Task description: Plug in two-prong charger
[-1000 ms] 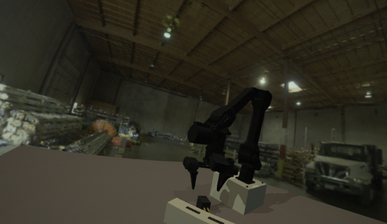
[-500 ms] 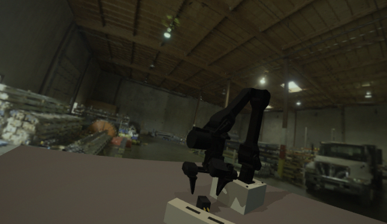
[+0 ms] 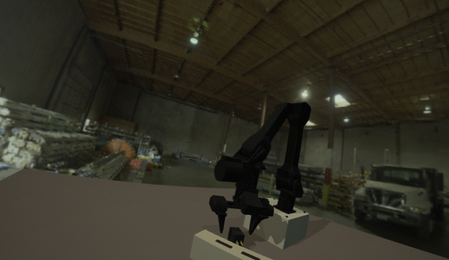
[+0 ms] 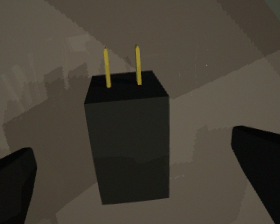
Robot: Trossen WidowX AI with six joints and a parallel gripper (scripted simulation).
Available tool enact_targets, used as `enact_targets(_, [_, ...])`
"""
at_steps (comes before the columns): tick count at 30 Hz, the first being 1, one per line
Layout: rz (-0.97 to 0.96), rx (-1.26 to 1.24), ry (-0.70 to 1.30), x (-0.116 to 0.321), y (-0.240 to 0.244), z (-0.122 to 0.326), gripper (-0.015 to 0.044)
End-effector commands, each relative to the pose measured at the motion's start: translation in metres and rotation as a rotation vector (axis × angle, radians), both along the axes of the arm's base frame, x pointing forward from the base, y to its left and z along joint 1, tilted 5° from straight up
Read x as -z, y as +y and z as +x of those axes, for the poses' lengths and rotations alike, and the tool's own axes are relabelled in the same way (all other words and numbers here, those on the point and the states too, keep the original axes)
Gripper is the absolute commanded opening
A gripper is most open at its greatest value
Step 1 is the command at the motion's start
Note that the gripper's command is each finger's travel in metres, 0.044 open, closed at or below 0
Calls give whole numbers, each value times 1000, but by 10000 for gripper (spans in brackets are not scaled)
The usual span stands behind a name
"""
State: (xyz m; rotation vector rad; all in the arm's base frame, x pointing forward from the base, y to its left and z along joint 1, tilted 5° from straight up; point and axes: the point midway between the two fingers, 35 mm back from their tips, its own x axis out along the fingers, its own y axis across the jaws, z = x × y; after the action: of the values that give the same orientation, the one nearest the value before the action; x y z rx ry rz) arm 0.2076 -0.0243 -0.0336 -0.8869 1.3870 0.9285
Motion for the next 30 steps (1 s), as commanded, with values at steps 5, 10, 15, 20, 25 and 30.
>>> enact_targets(5, [-4, 4, 3, 14, 0, -1, 440])
enact_targets(10, [-4, 4, 3, 21, 1, -2, 440])
enact_targets(15, [0, 0, 2, 20, 2, -2, 387])
enact_targets(20, [0, 0, 2, 20, 2, -2, 256])
enact_targets(25, [0, 0, 2, 20, 2, -2, 125])
enact_targets(30, [0, 0, 2, 20, 2, -2, 92])
